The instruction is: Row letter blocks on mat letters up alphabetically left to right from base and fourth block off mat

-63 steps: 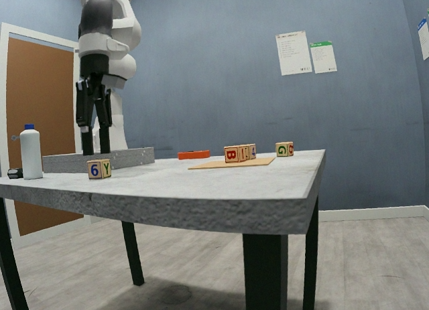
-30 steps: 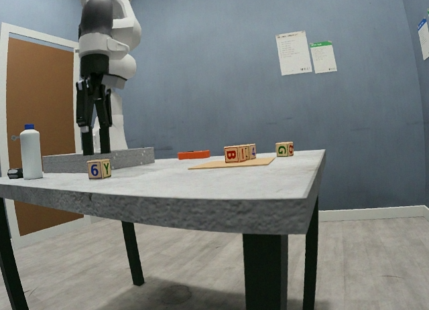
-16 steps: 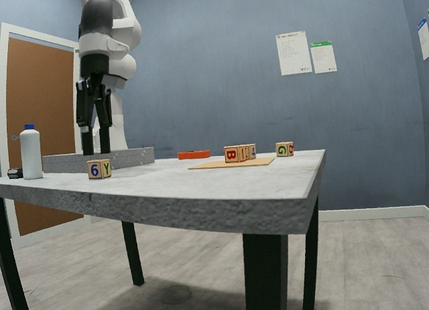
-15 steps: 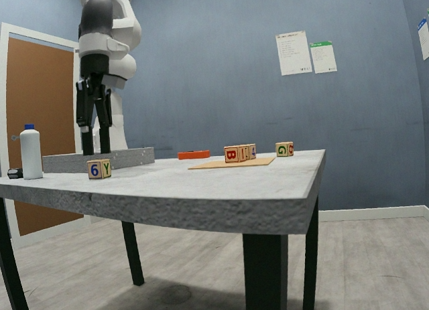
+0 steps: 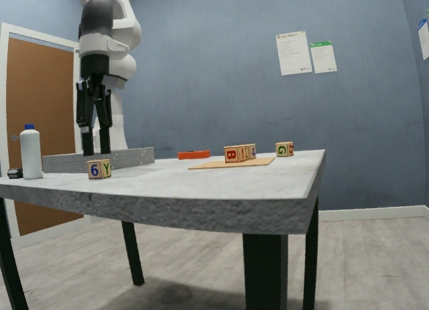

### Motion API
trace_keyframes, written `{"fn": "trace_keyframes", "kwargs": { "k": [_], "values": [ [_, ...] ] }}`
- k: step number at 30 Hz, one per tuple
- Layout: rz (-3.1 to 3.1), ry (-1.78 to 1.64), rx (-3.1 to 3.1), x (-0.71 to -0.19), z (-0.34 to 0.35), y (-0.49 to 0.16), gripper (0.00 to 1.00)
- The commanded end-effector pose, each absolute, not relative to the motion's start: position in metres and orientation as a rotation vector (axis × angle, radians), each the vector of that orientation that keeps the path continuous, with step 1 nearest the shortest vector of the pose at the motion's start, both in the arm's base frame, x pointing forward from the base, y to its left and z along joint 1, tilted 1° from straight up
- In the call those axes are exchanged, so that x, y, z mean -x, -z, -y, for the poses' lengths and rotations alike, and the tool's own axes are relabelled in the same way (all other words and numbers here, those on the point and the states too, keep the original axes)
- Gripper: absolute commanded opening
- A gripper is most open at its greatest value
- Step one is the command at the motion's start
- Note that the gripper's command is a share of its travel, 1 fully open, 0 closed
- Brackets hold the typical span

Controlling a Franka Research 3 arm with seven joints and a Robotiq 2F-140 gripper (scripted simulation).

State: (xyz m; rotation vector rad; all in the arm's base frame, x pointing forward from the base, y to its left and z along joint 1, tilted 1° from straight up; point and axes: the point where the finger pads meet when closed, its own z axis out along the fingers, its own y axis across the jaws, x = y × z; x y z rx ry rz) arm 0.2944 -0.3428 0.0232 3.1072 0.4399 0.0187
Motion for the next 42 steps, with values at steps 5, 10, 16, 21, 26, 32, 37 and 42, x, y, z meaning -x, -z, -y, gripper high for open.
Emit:
{"fn": "trace_keyframes", "kwargs": {
  "k": [5, 10, 16, 21, 26, 32, 37, 42],
  "values": [
    [-0.435, -0.019, -3.108, -0.295, 0.342, -0.012, 0.55],
    [-0.435, -0.019, -3.108, -0.295, 0.342, 0.000, 0.55],
    [-0.435, -0.019, -3.108, -0.295, 0.342, 0.019, 0.55],
    [-0.435, -0.019, -3.108, -0.295, 0.342, 0.027, 0.55],
    [-0.435, -0.019, -3.108, -0.295, 0.342, 0.029, 0.55],
    [-0.435, -0.019, -3.108, -0.295, 0.342, 0.029, 0.55],
    [-0.435, -0.019, -3.108, -0.295, 0.342, 0.029, 0.55],
    [-0.435, -0.019, -3.108, -0.295, 0.342, 0.029, 0.55]
  ]
}}
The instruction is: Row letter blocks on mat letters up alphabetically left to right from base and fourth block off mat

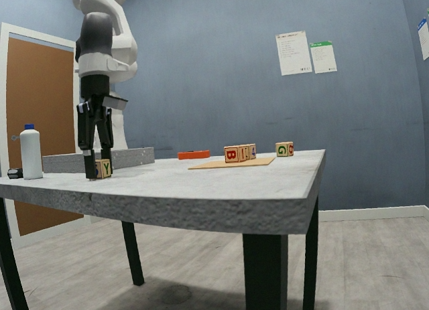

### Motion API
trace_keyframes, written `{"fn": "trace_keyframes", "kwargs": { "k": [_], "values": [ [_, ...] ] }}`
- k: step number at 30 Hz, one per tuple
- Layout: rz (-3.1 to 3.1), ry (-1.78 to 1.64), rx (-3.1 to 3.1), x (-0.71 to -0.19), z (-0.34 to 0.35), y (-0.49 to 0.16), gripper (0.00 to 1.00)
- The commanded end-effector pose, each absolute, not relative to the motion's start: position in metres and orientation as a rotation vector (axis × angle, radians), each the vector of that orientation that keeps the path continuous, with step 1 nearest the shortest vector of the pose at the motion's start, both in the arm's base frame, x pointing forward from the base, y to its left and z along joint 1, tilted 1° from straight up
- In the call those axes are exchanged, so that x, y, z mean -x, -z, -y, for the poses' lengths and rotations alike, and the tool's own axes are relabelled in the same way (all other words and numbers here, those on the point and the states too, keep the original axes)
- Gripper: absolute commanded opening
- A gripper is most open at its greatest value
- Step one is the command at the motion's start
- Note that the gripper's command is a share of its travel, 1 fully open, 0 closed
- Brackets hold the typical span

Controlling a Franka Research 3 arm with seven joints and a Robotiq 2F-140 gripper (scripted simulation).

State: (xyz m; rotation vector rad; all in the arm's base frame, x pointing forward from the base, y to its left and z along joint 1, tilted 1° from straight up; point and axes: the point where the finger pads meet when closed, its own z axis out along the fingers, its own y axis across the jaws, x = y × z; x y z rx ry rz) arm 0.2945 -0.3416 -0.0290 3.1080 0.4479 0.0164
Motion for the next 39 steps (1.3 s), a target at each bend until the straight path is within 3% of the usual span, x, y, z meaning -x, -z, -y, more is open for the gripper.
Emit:
{"fn": "trace_keyframes", "kwargs": {
  "k": [1, 20, 21, 37, 38, 39],
  "values": [
    [-0.435, -0.019, -3.108, -0.2955, 0.3420, 0.0293, 0.55],
    [-0.435, -0.019, -3.108, -0.2955, 0.3420, 0.0293, 0.55],
    [-0.435, -0.019, -3.108, -0.2955, 0.3420, 0.0293, 0.44],
    [-0.435, -0.019, -3.108, -0.2955, 0.3420, 0.0293, 0.44],
    [-0.435, -0.019, -3.108, -0.2955, 0.3420, 0.0293, 0.33],
    [-0.435, -0.019, -3.108, -0.2955, 0.3420, 0.0293, 0.33]
  ]
}}
